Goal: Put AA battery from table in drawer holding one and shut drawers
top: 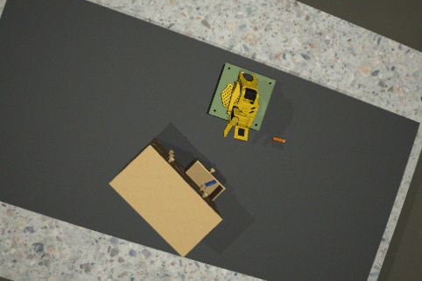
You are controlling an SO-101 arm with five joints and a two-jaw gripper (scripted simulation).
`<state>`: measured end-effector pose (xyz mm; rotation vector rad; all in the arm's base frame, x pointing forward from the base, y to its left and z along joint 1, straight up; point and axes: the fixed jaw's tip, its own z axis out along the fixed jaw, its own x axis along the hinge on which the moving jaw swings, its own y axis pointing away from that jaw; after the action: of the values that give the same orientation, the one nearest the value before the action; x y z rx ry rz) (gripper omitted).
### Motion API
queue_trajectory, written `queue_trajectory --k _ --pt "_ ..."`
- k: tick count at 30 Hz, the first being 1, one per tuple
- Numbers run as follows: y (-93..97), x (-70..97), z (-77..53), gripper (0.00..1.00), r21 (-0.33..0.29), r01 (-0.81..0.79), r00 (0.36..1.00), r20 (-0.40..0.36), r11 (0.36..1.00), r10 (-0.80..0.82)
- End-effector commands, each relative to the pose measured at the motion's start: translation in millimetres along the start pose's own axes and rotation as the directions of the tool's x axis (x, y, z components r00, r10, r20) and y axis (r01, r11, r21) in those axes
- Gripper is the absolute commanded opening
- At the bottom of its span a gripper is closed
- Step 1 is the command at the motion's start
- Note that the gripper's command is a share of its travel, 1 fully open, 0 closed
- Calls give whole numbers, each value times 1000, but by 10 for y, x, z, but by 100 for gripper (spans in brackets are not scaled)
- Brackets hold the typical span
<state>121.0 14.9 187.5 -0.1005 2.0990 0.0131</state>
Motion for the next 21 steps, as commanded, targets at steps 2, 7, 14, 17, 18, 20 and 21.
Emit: queue_trajectory --k 2,7,14,17,18,20,21 --pt "-12 -6 -24 21 8 -9 1000 4 1000 9" --pt "-12 -6 -24 21 8 -9 1000 4 1000 9" --pt "221 4 -55 21 -160 91 996 17 983 -89" --pt "335 18 -85 21 -242 140 990 30 960 -136" --pt "372 23 -97 21 -269 156 988 35 950 -152" --pt "444 37 -124 21 -322 187 982 47 928 -182" --pt "479 44 -140 21 -348 203 979 53 915 -197"
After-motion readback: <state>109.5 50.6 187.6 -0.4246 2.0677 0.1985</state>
